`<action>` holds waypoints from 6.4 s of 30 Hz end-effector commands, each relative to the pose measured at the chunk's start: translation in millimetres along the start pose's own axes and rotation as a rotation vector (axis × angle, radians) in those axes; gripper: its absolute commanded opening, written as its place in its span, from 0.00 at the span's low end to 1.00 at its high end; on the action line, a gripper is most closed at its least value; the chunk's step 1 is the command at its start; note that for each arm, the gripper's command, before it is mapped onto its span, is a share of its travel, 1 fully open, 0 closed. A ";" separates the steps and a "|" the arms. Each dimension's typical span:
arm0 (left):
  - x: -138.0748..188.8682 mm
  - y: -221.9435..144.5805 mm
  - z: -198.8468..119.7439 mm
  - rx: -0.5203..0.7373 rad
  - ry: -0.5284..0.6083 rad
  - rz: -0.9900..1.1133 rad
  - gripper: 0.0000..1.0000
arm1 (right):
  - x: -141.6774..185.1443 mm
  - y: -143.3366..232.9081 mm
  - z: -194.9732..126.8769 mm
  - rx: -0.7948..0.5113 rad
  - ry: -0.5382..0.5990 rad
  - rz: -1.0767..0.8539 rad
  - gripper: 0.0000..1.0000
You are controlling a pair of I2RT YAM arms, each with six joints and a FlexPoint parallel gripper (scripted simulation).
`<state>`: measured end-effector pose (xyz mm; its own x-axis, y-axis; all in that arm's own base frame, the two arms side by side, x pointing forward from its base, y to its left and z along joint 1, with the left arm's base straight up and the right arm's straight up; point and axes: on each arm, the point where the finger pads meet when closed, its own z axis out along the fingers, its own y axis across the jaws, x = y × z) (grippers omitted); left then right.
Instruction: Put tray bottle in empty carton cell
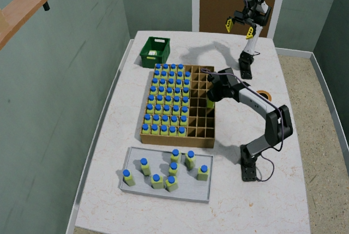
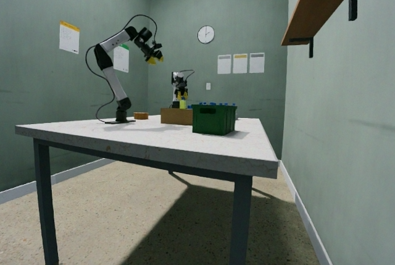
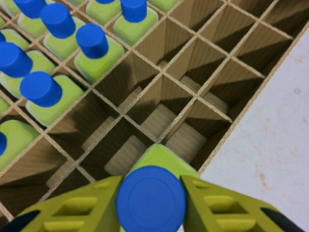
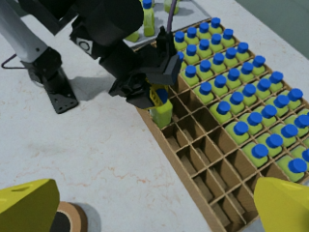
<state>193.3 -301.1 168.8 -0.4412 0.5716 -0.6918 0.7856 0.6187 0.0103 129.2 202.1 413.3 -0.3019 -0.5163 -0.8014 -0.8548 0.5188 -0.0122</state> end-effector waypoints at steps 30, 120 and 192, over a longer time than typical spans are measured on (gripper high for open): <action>30.9 -2.9 45.6 -0.001 -0.056 -0.012 0.16 | -4.1 -1.7 -3.3 0.006 -0.022 0.005 1.00; 126.9 30.9 -276.4 0.074 -0.432 0.037 0.87 | 114.4 -10.8 354.4 0.764 0.170 0.703 0.52; -42.4 12.7 -277.7 0.114 -0.553 0.056 0.87 | 4.3 -97.3 213.5 0.687 0.133 0.656 0.16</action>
<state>96.3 -152.4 374.1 -0.1688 0.2525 -0.9528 0.8439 0.5364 -0.0074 288.5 312.5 248.5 -0.7588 -0.0457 -0.6497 -0.0112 0.9983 -0.0572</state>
